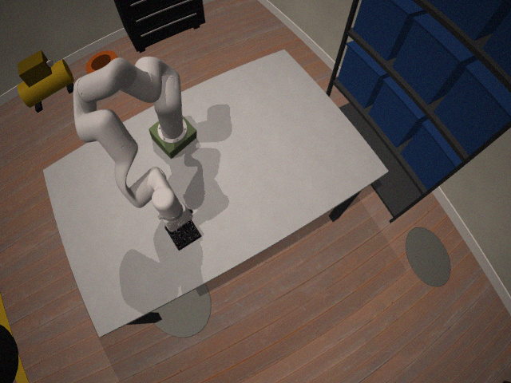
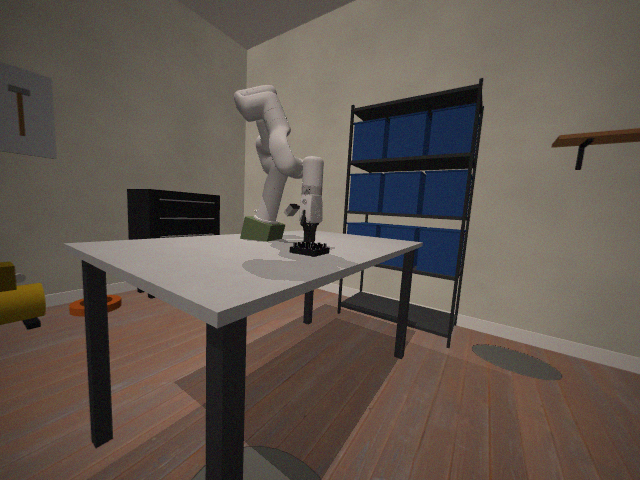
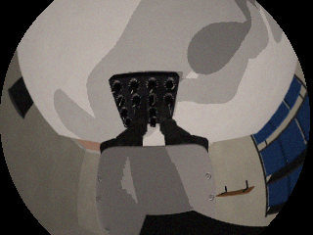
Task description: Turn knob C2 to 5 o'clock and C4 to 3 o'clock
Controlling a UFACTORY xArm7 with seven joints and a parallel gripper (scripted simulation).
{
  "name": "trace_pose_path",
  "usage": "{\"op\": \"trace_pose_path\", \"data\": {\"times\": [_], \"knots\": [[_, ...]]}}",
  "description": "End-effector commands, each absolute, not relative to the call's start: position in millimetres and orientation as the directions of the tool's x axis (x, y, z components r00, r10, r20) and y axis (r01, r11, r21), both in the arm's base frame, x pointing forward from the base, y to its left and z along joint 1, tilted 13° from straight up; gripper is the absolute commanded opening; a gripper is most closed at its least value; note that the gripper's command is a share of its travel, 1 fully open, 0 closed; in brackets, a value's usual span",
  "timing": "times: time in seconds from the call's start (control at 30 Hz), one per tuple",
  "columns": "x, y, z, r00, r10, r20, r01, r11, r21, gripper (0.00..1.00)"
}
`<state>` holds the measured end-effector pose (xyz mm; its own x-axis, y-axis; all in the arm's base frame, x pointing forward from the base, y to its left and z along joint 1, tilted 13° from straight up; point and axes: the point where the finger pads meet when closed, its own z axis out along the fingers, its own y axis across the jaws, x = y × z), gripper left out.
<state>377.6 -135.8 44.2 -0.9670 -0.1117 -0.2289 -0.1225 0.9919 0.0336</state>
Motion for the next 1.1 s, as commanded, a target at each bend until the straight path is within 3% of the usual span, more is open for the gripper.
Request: {"op": "trace_pose_path", "data": {"times": [0.0,1.07], "knots": [[378.8,-136.2,43.1,-0.967,-0.112,-0.231,-0.122,0.992,0.032,0.19],[380.7,-135.7,34.4,-0.967,-0.112,-0.231,-0.122,0.992,0.032,0.19]]}}
